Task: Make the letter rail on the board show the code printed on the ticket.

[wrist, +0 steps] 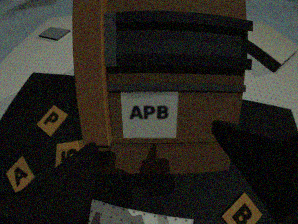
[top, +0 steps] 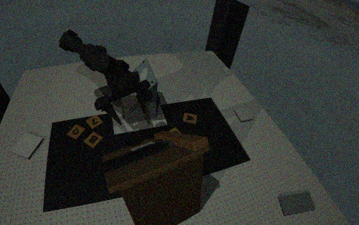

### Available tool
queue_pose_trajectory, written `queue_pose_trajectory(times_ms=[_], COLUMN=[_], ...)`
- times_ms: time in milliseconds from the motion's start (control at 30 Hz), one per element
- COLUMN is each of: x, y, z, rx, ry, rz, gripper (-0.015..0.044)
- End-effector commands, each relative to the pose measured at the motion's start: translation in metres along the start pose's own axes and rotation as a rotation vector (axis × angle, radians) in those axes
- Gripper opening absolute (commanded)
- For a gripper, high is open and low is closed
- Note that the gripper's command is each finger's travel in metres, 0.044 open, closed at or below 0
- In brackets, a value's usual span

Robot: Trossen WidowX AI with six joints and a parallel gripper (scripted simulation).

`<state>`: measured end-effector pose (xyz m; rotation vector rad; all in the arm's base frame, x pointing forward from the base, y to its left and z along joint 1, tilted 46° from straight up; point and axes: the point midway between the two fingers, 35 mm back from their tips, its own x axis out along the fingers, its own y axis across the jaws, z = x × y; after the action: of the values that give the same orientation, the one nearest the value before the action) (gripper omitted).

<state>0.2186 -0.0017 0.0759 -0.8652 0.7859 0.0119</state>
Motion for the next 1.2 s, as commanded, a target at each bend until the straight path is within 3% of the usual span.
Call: queue_pose_trajectory(times_ms=[0, 833, 1167], x=[-0.001, -0.057, -0.059], y=[-0.001, -0.054, -0.054], z=[0.002, 0.153, 0.156], rx=[-0.039, -1.435, -1.473], ry=[0.013, 0.142, 0.140], rz=[0.009, 0.518, 0.536], gripper=[0.0440, 0.0440, 0.0440])
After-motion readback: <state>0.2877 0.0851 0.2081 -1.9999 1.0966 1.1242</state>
